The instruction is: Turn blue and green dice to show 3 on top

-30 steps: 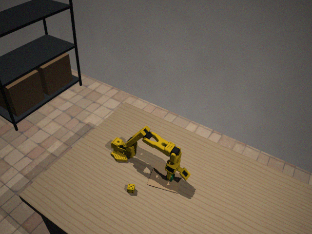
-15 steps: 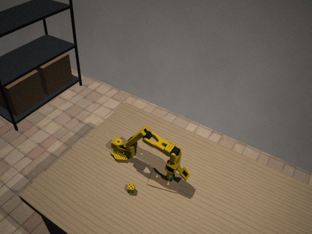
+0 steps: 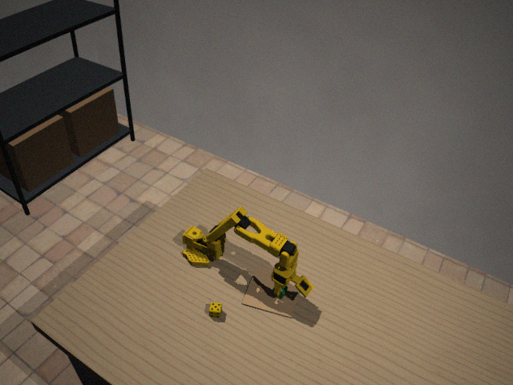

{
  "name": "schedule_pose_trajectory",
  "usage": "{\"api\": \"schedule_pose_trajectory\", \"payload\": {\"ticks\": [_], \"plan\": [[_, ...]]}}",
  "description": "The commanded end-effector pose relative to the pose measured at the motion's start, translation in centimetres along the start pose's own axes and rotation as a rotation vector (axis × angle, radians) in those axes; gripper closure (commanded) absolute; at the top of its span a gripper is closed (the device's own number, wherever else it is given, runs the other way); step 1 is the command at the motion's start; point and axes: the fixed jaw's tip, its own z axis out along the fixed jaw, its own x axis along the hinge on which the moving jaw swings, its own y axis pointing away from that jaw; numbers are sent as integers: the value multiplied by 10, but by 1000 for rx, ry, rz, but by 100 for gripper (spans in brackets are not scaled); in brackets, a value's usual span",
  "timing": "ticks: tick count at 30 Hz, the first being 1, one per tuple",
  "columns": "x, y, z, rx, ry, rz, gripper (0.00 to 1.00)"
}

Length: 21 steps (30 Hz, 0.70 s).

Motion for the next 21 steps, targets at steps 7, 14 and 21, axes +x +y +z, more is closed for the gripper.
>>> {"api": "schedule_pose_trajectory", "payload": {"ticks": [7,14,21], "plan": [[-4,2,-7,-4,-40,-1,71],[-4,2,-7,-4,-40,-1,65],[-4,2,-7,-4,-40,-1,64]]}}
